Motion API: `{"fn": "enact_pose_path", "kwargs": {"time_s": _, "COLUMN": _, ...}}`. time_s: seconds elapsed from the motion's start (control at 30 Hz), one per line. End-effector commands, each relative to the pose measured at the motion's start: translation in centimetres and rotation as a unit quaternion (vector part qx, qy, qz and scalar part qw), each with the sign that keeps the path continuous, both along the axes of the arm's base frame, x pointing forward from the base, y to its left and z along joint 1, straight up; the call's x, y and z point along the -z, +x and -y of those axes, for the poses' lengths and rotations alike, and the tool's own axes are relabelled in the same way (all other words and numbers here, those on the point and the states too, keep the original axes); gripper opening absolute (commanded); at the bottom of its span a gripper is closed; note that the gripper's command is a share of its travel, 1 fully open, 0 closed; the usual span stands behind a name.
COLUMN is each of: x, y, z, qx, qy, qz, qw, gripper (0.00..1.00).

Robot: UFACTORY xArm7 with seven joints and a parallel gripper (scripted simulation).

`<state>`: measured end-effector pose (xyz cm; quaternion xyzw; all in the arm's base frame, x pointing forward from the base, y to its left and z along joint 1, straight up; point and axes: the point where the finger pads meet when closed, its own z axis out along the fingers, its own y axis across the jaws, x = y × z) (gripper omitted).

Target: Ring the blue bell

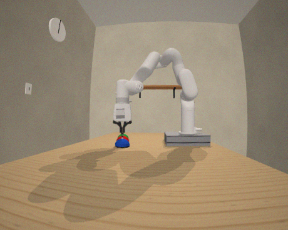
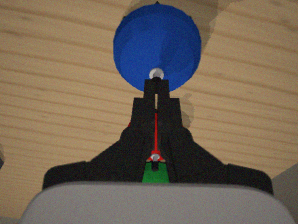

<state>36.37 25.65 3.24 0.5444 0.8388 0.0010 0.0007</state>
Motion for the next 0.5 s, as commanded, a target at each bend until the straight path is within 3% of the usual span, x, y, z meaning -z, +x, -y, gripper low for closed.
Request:
{"fn": "enact_pose_path", "kwargs": {"time_s": 0.0, "x": -0.14, "y": 0.13, "z": -0.09, "qx": 0.0, "qy": 0.001, "qz": 0.002, "qw": 1.0, "gripper": 0.0}}
{"fn": "enact_pose_path", "kwargs": {"time_s": 0.47, "x": 0.07, "y": 0.13, "z": -0.09, "qx": 0.0, "qy": 0.001, "qz": 0.002, "qw": 1.0, "gripper": 0.0}}
